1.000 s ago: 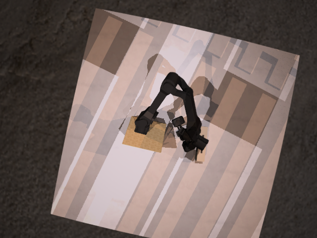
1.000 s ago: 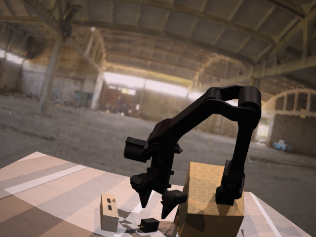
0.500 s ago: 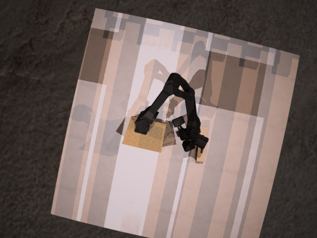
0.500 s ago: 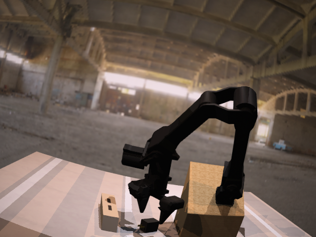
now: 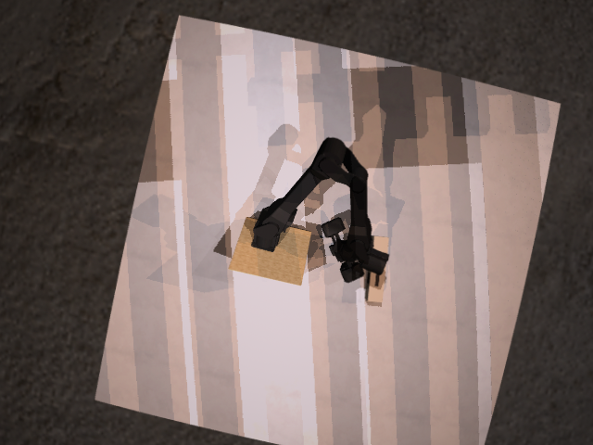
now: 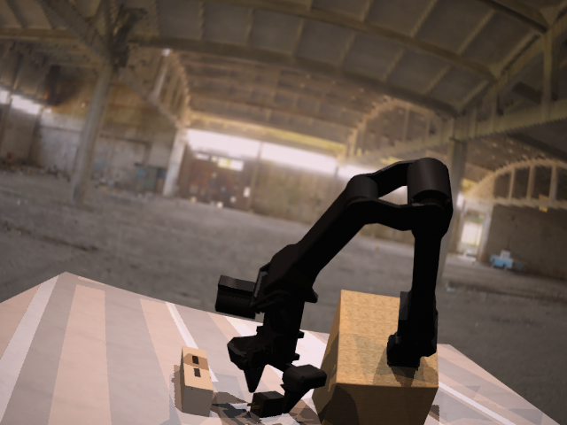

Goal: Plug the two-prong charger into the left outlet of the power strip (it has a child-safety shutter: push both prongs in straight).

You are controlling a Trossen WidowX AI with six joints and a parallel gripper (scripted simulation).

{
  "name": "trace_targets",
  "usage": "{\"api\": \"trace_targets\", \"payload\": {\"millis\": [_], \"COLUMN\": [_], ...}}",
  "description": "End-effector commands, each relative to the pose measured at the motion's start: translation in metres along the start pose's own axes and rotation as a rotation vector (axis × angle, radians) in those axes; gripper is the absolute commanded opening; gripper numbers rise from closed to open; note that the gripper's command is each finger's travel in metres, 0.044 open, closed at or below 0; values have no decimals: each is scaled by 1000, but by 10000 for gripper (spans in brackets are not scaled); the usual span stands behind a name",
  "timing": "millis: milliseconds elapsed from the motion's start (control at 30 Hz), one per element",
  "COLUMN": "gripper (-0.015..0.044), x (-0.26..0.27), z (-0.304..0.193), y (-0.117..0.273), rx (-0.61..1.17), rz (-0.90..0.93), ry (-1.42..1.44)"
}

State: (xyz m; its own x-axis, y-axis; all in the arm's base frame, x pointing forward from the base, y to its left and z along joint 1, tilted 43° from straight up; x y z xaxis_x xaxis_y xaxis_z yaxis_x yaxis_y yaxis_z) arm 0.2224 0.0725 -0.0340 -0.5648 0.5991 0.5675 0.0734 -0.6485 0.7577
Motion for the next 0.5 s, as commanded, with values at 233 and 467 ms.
{"api": "trace_targets", "payload": {"millis": [233,467], "gripper": [440,256], "x": [2,1], "z": [-1,0], "y": [-15,-12], "rx": [0,0], "rz": [7,3], "ry": [-4,0]}}
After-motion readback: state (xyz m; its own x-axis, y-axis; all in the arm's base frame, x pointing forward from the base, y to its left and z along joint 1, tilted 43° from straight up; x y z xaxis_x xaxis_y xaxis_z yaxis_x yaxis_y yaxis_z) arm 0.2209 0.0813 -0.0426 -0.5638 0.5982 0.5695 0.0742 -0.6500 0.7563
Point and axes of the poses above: the point midway between the two fingers, 35 mm back from their tips, its own y axis back along the fingers, its own x axis across the jaws, z = x × y, the point moved 2 cm from there along y, back along the fingers, and after that the axes turned 4 degrees about -y, right-handed, at the moved point
